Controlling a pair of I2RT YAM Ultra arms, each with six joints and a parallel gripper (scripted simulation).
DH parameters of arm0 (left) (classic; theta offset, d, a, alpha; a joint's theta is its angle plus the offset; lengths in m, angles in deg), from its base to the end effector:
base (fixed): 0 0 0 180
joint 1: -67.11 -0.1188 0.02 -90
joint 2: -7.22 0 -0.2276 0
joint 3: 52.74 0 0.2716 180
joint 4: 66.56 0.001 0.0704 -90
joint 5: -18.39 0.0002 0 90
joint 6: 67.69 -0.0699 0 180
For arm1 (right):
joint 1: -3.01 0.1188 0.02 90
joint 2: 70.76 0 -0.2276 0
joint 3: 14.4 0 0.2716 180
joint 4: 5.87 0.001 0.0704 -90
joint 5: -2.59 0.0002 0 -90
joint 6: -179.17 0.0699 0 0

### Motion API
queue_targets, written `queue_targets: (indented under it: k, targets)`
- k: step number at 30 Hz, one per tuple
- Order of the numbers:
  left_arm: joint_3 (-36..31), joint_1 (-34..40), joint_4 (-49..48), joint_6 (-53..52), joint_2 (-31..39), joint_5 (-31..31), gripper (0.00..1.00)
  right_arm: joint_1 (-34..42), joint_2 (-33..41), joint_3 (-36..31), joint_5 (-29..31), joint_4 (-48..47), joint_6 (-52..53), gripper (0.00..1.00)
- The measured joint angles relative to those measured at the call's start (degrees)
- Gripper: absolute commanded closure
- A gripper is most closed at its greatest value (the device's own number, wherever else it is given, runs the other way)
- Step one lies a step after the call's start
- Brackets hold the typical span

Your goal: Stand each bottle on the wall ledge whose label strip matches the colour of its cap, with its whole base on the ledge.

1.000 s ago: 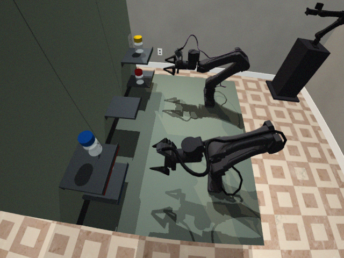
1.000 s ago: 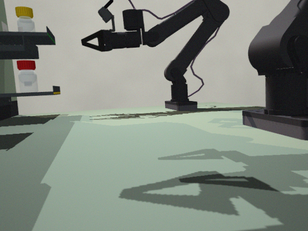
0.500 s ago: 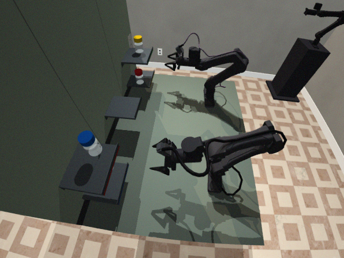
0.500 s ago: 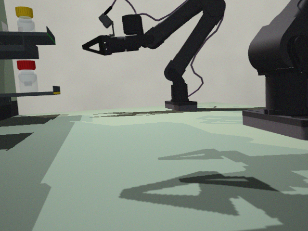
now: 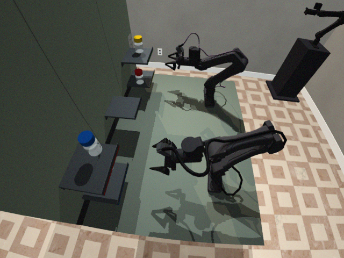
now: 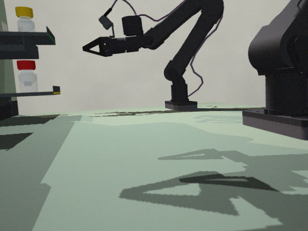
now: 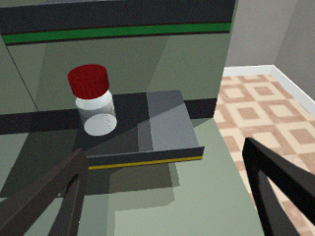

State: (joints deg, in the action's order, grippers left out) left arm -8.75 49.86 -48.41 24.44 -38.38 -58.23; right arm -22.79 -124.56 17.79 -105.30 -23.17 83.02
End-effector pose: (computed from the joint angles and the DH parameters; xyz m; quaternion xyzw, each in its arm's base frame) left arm 0.2551 0.0633 0.2268 -0.0707 0.8121 -0.0193 0.5789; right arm 0.2570 -0.0993 0.1919 0.0194 0.7317 -0.0753 0.6772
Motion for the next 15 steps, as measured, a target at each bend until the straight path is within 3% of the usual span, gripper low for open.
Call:
queue_targets:
  k: [2,9,15]
  targets:
    - [0.0,0.0,-0.1,0.0,0.0,0.0,0.19,0.0,0.0,0.0,-0.1,0.0,0.0,0.0]
    - [0.0,0.3,-6.0,-0.2,-0.9,-0.5,0.19,0.0,0.3,3.1,-0.5,7.0,0.0,0.0]
    - [0.4,1.3,-17.6,-0.7,-9.9,-1.3,0.19,0.0,3.1,12.3,-0.8,17.2,0.0,0.0]
